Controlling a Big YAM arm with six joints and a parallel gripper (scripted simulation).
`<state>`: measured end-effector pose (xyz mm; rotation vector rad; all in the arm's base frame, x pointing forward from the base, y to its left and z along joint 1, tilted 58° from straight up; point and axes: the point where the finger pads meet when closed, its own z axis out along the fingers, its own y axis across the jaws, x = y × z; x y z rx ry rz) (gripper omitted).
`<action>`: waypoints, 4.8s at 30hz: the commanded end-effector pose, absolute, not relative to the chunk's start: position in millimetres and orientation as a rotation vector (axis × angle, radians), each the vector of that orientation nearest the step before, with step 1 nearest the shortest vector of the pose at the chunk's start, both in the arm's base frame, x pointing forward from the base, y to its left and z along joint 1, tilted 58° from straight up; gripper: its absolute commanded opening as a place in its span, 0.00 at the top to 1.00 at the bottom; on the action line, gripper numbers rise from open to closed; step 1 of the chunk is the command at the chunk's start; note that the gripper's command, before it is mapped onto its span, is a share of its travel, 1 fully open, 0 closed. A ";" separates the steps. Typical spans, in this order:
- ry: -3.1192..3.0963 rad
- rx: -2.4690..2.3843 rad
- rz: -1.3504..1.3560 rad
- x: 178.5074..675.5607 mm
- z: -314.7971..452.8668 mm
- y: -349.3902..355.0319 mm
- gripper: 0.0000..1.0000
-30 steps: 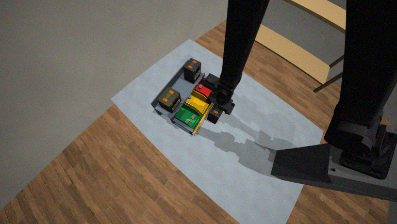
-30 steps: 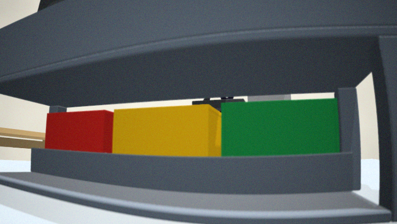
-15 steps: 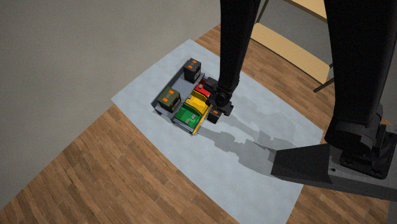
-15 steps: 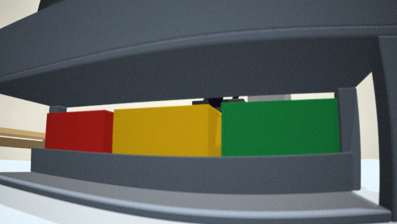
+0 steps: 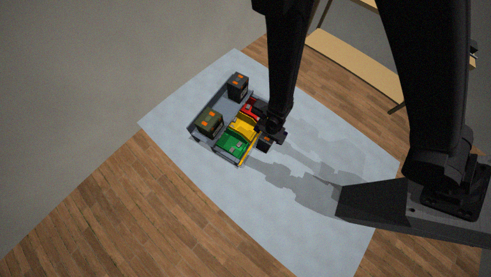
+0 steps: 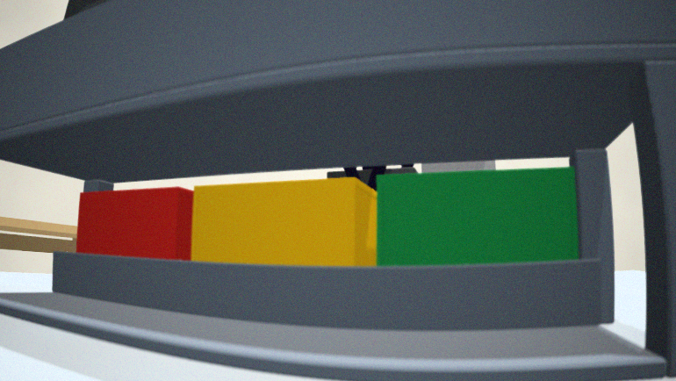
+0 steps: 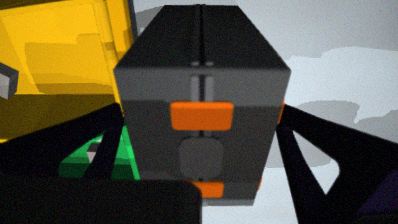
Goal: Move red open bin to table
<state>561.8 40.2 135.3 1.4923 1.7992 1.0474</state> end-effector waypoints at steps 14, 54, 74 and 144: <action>1.803 1.500 1.049 570.7 126.1 45.9 0.00; 1.803 1.500 1.049 570.5 125.8 45.9 1.00; 1.812 1.494 1.043 569.9 125.0 45.8 1.00; 1.797 1.492 1.038 554.7 139.9 33.8 1.00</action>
